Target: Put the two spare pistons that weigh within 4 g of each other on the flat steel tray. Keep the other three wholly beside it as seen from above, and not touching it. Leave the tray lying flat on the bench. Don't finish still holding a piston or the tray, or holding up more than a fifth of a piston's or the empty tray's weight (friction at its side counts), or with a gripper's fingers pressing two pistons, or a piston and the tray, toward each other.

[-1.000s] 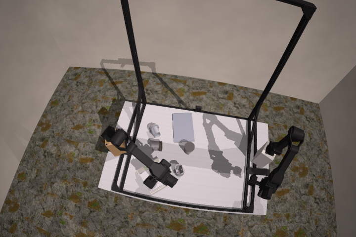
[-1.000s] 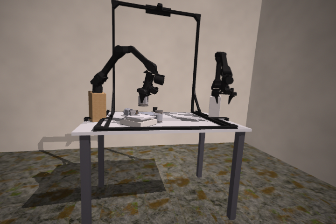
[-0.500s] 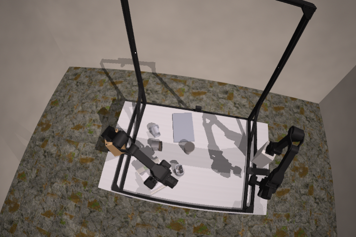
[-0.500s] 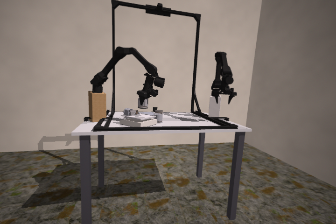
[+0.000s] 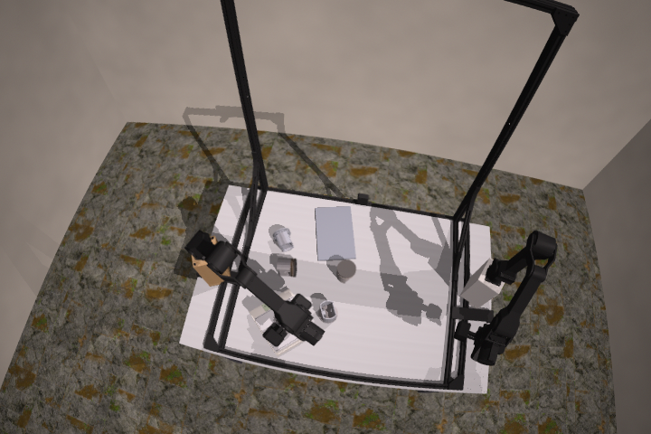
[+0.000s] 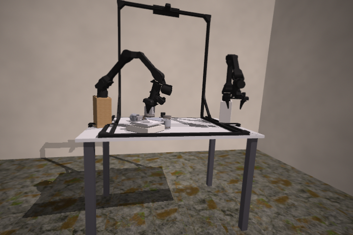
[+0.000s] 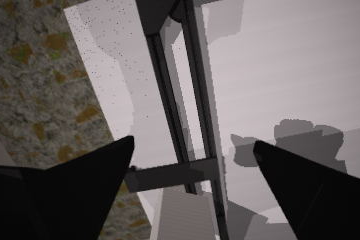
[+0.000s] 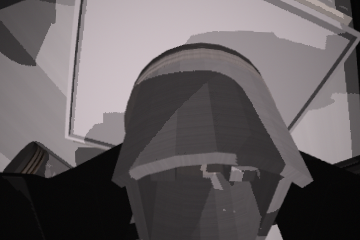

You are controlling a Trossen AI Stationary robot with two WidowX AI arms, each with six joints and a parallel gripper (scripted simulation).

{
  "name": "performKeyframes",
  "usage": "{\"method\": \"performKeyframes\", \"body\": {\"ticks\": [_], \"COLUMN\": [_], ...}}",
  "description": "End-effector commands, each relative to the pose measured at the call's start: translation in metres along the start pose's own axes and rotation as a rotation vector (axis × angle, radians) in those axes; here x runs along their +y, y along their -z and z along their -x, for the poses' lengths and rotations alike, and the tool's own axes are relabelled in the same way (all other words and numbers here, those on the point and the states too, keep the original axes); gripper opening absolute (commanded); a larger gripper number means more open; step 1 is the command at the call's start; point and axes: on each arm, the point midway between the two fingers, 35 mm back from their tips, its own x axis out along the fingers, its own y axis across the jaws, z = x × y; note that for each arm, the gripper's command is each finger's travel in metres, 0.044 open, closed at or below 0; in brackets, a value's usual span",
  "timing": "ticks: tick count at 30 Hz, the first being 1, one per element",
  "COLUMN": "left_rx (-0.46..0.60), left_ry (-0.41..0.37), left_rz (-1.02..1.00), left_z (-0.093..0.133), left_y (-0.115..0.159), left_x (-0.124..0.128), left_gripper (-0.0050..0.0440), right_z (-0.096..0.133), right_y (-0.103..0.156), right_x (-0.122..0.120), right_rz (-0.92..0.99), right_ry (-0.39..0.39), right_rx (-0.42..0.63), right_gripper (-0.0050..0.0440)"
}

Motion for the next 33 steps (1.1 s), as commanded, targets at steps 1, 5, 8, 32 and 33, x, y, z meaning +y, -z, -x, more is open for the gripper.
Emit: {"method": "performKeyframes", "body": {"ticks": [1, 5, 8, 32, 33], "left_rx": [0.001, 0.001, 0.001, 0.001, 0.001], "left_ry": [0.003, 0.003, 0.003, 0.003, 0.003], "left_rz": [-0.004, -0.004, -0.004, -0.004, -0.004], "left_z": [0.0, 0.0, 0.0, 0.0, 0.0], "left_y": [0.0, 0.0, 0.0, 0.0, 0.0], "left_x": [0.0, 0.0, 0.0, 0.0, 0.0], "left_gripper": [0.044, 0.044, 0.044, 0.044, 0.044], "right_z": [-0.01, -0.015, -0.018, -0.041, -0.041], "right_y": [0.002, 0.002, 0.001, 0.0, 0.0], "right_x": [0.0, 0.0, 0.0, 0.001, 0.001], "right_rz": [0.002, 0.002, 0.002, 0.002, 0.002], "right_ry": [-0.002, -0.002, -0.002, -0.002, -0.002], "right_rx": [0.012, 0.012, 0.012, 0.012, 0.012], "right_gripper": [0.0158, 0.0158, 0.0158, 0.0378, 0.0378]}}
